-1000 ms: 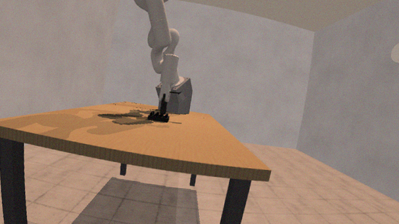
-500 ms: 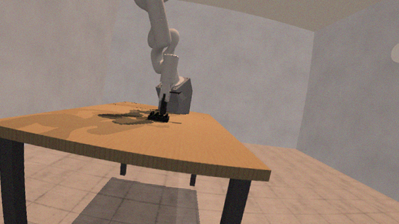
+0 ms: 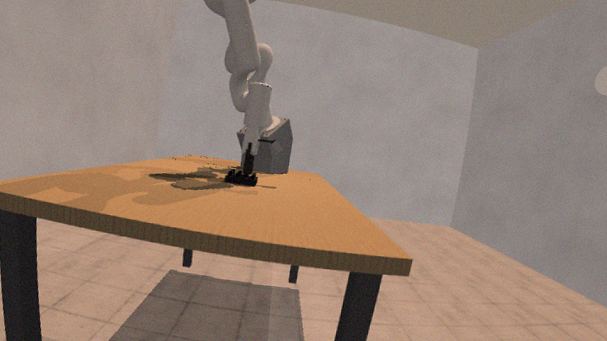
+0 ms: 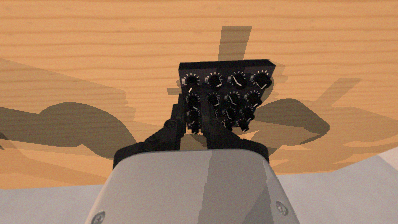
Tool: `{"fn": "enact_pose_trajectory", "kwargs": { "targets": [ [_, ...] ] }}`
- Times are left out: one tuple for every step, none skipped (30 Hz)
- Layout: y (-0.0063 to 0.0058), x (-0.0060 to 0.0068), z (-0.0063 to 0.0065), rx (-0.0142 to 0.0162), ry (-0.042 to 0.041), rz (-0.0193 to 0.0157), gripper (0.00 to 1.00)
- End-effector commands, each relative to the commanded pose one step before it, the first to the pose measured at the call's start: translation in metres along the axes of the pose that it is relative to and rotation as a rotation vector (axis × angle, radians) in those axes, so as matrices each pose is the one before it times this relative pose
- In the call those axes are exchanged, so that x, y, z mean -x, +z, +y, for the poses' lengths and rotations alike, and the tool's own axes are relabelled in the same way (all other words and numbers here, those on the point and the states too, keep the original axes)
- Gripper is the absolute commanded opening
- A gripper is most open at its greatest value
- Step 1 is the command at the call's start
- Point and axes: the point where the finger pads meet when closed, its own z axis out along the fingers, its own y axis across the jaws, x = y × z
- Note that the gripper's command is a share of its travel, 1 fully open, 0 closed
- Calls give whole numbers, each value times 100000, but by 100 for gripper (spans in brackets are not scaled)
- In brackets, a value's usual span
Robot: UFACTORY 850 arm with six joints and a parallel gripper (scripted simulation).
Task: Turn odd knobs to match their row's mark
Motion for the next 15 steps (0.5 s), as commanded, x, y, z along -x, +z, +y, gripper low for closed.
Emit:
{"fn": "enact_pose_trajectory", "kwargs": {
  "targets": [
    [-157, -9, 45, 86, 12, 17, 19],
    [-110, 0, 0, 0, 0, 0, 19],
    [-147, 0, 0, 0, 0, 1, 19],
    [-184, 0, 0, 0, 0, 0, 19],
    [0, 0, 0, 0, 0, 0, 19],
    [0, 0, 0, 0, 0, 0, 19],
    [-217, 0, 0, 0, 0, 0, 19],
    [-246, 0, 0, 0, 0, 0, 19],
    [-268, 0, 0, 0, 0, 1, 19],
    [-283, 0, 1, 0, 0, -1, 19],
    [-288, 0, 0, 0, 0, 1, 19],
    [-282, 0, 0, 0, 0, 0, 19],
    [-268, 0, 1, 0, 0, 0, 19],
    [-250, 0, 0, 0, 1, 1, 19],
    [-223, 0, 1, 0, 0, -1, 19]
  ]
}}
